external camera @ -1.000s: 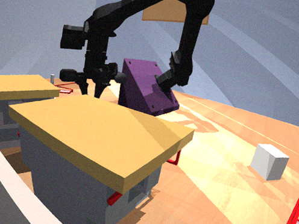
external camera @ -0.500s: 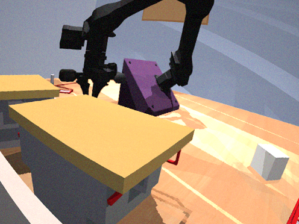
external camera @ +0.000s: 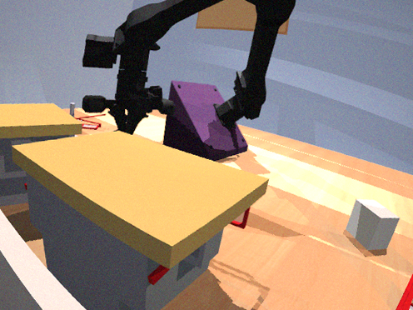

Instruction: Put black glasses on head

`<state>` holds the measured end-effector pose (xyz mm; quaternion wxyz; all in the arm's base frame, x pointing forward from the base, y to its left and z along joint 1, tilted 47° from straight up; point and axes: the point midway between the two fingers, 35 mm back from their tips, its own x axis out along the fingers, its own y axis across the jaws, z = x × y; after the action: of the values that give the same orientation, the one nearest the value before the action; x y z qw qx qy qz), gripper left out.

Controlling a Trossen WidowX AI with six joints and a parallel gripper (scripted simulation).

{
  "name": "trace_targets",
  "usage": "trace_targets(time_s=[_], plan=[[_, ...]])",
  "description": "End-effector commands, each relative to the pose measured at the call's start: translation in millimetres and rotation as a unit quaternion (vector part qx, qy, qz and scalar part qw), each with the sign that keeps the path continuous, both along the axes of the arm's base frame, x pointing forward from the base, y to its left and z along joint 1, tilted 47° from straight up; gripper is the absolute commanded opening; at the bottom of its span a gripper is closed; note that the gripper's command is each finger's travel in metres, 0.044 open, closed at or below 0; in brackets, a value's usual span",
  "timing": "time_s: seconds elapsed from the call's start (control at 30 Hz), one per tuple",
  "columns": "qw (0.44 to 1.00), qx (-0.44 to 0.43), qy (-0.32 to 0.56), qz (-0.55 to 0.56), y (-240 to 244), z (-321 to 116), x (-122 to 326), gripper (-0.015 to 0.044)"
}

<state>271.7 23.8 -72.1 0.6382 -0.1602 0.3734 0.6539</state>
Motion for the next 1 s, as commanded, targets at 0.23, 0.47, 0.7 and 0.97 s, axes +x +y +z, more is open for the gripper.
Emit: trace_targets(time_s=[0.23, 0.47, 0.7, 0.97], plan=[[1.0, -0.005, -0.005, -0.003, -45, 38, 13, 0.0], [1.0, -0.003, -0.005, -0.003, -72, 66, 18, 0.0], [1.0, -0.005, 0.003, -0.012, -78, 67, 20, 0.0], [0.997, -0.016, 0.052, -0.061, -104, 44, 32, 0.0]])
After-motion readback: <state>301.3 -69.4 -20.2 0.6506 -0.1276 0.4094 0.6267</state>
